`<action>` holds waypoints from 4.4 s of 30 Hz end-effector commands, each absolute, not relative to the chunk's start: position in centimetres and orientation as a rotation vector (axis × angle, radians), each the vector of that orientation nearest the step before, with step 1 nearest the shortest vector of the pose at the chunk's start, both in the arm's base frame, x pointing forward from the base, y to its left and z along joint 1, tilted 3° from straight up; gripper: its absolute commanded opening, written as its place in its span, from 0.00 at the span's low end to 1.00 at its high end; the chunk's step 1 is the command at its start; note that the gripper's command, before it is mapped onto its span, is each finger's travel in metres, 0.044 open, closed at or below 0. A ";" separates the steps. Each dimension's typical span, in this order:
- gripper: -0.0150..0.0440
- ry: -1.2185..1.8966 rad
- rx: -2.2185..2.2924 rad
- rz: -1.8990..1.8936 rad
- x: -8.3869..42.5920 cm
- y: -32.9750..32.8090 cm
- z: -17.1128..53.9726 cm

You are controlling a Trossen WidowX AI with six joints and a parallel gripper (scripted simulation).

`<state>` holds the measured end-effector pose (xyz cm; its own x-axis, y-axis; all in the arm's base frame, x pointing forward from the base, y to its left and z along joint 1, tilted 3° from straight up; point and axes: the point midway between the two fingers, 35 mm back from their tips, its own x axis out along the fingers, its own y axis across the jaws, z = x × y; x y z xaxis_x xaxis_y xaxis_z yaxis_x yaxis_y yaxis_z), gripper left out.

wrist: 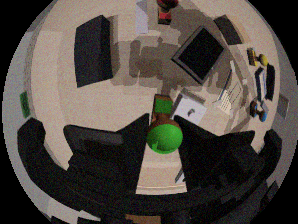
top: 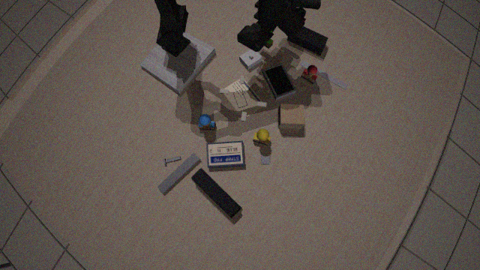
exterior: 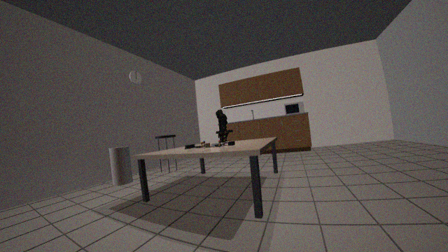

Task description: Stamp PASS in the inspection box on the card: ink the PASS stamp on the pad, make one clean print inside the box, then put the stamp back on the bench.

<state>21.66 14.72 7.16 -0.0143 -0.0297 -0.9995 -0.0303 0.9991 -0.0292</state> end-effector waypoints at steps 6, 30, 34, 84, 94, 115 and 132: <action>0.25 1.579 -0.040 0.000 21.8 14.9 7.9; 0.25 1.579 -0.040 0.000 21.8 14.9 9.1; 0.25 1.579 -0.040 0.000 21.7 14.9 9.3; 0.25 1.573 -0.044 -0.004 30.9 8.6 10.4; 0.25 1.573 -0.043 -0.005 30.9 8.6 9.8; 0.25 1.573 -0.041 -0.006 31.0 8.6 8.4; 0.25 1.573 -0.040 -0.008 31.0 8.6 7.3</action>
<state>31.07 8.68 7.63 -0.0002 -0.0266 -0.9996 -0.0177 0.9995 -0.0266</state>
